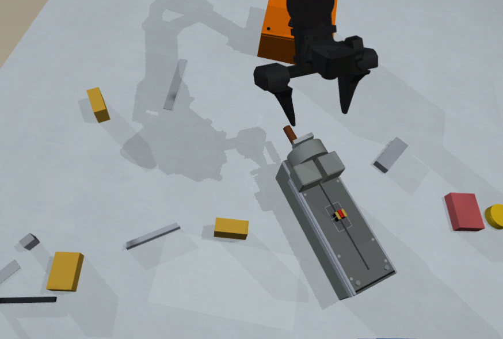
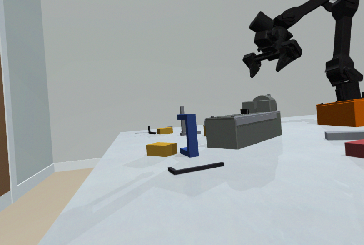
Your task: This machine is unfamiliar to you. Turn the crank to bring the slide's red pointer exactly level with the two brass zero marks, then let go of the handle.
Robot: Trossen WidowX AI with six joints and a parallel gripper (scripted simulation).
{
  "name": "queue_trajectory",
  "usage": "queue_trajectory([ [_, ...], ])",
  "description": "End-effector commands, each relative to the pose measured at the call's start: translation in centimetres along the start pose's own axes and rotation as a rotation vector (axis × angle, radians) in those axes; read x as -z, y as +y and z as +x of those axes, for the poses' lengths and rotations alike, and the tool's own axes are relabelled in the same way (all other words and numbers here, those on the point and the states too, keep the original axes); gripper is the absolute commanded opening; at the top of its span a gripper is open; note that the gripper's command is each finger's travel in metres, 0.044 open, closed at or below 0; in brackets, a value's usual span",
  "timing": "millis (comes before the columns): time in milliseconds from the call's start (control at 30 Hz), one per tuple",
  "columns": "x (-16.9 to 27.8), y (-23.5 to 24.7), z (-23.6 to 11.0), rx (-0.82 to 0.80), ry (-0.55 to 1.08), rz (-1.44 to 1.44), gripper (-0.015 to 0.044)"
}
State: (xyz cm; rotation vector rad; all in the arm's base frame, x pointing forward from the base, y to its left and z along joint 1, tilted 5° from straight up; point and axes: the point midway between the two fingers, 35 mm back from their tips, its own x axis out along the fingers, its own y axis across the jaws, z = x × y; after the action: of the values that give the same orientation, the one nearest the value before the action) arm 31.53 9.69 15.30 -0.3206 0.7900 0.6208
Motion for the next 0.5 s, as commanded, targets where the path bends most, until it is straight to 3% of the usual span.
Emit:
queue_trajectory([
  [0,1.4,0.0,-1.3,-0.032,-0.042,-0.080,0.0440],
  [267,2.4,-0.1,-1.9,-0.049,-0.074,-0.133,0.0440],
  [467,3.9,-0.5,0.6,-0.049,-0.074,-0.133,0.0440],
])
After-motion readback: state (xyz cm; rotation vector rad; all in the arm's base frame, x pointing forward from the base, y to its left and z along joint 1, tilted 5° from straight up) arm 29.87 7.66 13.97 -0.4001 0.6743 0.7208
